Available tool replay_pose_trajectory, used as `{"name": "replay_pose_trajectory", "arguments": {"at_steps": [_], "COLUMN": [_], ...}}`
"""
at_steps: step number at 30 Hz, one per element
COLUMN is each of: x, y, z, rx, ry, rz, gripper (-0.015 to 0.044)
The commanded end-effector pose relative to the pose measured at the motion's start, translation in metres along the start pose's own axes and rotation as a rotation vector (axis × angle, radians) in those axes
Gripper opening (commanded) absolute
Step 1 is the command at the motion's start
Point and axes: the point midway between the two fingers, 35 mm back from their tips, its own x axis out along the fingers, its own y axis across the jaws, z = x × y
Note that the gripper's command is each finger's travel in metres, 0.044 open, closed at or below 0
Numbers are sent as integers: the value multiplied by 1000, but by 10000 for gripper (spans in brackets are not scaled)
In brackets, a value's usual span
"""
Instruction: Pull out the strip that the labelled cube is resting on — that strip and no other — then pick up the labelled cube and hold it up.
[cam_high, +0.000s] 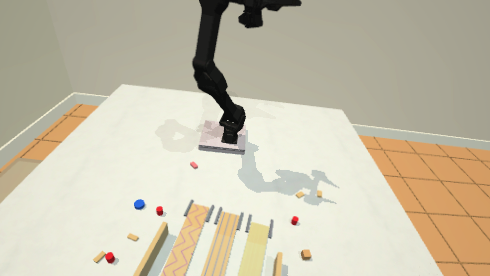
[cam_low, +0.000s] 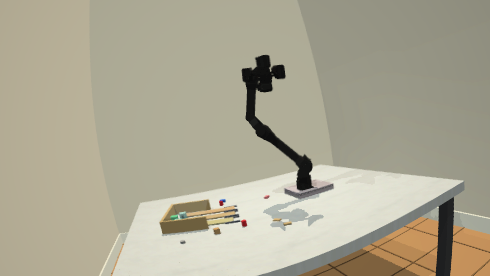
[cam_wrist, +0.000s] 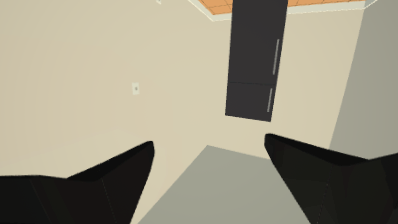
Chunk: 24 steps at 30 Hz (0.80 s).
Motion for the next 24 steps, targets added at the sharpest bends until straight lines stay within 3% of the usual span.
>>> {"name": "replay_pose_trajectory", "arguments": {"at_steps": [1,11,24], "x": [-1,-8,56], "y": [-1,-51,-65], "z": [0,11,73], "rx": [-11,-623,-1379], "ry": [-1,-122,-501], "rz": [3,168,219], "gripper": [400,400,400]}}
